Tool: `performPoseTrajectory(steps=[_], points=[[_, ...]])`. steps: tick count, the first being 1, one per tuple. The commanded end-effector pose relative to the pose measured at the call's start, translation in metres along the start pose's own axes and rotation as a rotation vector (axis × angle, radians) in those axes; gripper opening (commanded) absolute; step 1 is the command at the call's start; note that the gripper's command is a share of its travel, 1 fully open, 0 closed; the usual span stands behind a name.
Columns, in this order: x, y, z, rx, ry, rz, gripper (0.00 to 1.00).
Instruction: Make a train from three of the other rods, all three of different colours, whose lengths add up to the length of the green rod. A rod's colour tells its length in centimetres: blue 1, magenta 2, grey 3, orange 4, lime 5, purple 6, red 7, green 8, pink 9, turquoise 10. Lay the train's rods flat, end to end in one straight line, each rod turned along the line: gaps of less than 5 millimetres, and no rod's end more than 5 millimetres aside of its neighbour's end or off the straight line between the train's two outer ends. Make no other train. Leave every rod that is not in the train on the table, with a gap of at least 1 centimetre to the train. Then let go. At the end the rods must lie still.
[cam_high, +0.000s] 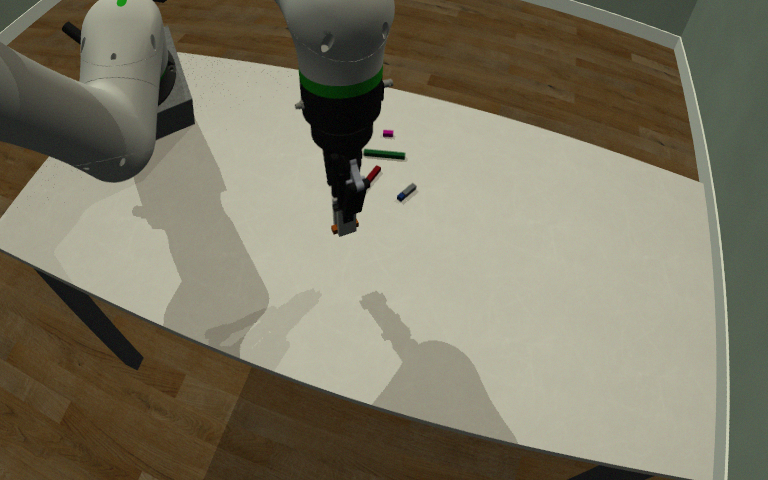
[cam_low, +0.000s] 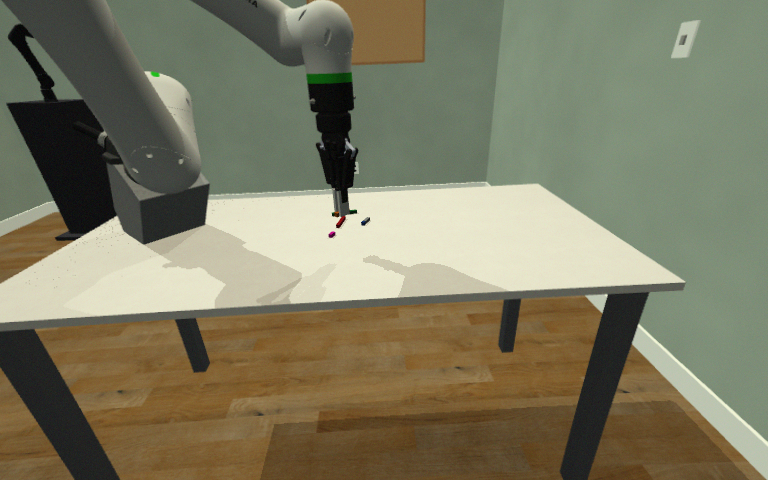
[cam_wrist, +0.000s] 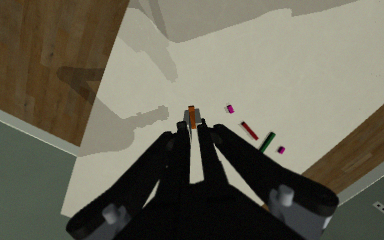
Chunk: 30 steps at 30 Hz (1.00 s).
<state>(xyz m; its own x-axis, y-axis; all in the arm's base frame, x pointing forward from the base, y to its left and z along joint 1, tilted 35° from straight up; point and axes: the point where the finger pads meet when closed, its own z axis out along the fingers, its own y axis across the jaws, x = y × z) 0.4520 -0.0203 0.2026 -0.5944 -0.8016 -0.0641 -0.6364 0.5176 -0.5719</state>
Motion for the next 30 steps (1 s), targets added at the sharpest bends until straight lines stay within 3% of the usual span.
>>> performPoseTrajectory(steps=[1, 11, 13, 14, 22, 30], points=[[-0.04, 0.013, 0.001, -0.006, 0.003, -0.081, 0.03], [-0.119, 0.055, 0.002, -0.006, 0.003, -0.253, 0.03], [-0.119, 0.055, 0.002, -0.006, 0.003, -0.253, 0.03], [-0.14, 0.07, 0.001, -0.004, 0.003, -0.301, 0.03], [-0.192, 0.115, 0.0, 0.006, 0.002, -0.424, 0.03], [-0.194, 0.117, 0.0, 0.006, 0.002, -0.429, 0.03]])
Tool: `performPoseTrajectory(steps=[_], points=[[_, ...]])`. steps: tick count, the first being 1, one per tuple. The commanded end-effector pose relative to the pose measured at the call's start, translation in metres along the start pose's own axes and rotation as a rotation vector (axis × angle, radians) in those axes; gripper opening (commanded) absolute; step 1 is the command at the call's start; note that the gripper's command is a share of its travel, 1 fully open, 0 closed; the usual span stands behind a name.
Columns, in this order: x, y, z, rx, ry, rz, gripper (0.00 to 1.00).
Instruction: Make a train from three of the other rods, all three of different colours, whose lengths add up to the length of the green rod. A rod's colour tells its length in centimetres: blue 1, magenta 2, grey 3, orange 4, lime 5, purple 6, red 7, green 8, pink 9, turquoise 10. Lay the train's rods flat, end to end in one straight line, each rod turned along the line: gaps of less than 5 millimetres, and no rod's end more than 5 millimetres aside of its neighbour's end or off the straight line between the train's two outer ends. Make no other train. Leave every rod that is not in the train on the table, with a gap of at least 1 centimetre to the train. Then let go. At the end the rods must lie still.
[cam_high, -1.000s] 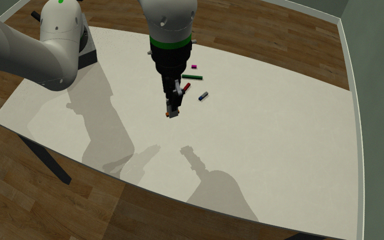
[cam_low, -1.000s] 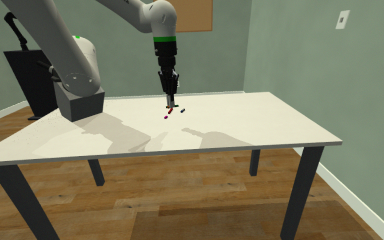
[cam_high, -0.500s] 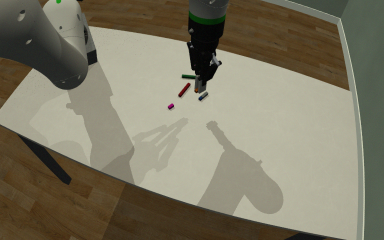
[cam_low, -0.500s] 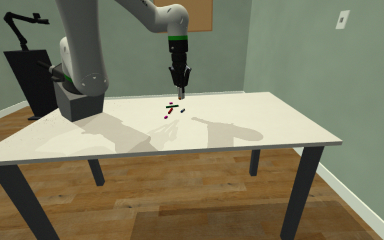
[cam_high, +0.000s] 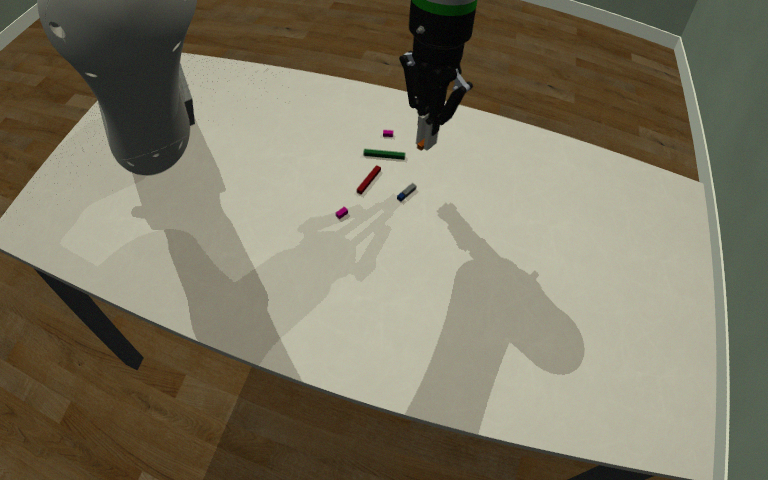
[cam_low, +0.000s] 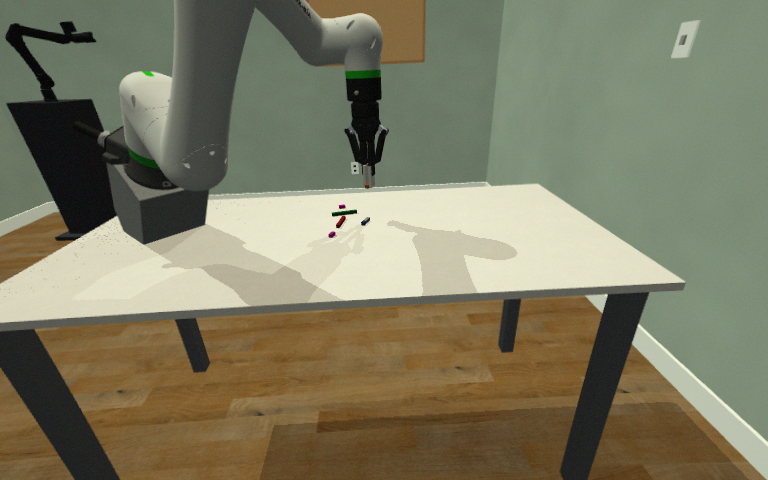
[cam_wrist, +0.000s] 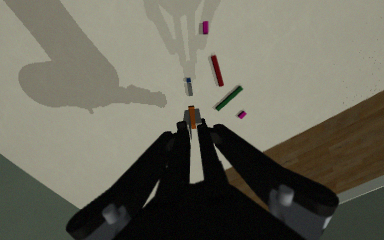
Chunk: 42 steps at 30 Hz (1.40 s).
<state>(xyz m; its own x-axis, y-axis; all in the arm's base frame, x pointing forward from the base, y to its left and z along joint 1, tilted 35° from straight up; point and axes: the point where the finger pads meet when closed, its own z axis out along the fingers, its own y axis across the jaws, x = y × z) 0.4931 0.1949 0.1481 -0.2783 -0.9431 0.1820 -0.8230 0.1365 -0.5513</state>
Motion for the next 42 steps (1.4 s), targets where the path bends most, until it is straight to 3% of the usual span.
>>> performPoseTrajectory(steps=[1, 17, 32, 42], points=[[-0.001, 0.0, 0.0, 0.0, 0.0, -0.001, 0.03], [-0.001, 0.0, 0.012, 0.0, 0.0, -0.001, 0.03], [-0.001, 0.0, 0.073, 0.0, 0.0, -0.001, 0.03], [-0.001, 0.0, 0.087, 0.0, 0.0, -0.001, 0.03]])
